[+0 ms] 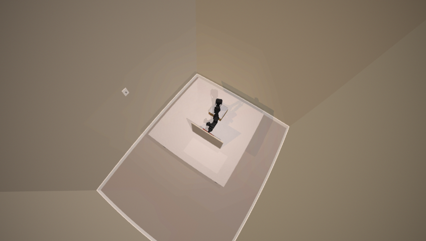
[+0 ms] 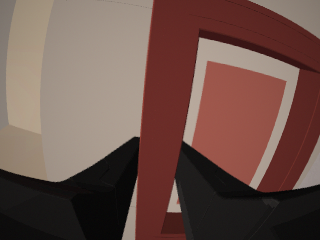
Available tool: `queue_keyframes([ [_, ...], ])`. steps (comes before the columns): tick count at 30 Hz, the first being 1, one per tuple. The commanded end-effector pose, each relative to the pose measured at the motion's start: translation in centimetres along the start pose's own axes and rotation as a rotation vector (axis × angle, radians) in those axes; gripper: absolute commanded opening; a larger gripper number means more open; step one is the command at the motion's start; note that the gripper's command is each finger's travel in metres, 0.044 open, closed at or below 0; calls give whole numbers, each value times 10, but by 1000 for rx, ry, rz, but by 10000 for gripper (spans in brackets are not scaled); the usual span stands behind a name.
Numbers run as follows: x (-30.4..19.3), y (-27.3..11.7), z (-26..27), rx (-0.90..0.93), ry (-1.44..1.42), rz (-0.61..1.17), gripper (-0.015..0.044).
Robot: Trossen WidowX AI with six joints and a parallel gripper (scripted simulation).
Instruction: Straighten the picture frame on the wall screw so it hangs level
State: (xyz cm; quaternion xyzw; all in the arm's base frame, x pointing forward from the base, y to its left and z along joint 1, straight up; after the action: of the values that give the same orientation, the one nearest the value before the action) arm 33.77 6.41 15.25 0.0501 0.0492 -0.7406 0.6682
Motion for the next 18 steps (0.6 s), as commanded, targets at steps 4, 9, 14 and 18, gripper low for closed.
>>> queue_keyframes([
  [4, -3, 0, 12, 32, 10, 7, 0],
  [9, -3, 0, 12, 32, 10, 7, 0],
  [14, -3, 0, 11, 32, 10, 7, 0],
  [18, -3, 0, 10, 32, 10, 7, 0],
])
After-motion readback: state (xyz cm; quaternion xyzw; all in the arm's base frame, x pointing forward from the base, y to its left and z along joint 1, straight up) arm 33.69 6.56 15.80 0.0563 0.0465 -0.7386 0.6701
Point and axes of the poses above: the point midway between the two fingers, 35 mm back from their tips, its own y axis out along the fingers, its own z axis across the jaws, x = y × z, the point moved 4 cm from there along -y, back along the fingers, and after that the axes turned 15 degrees about y, right-handed, at the moved point
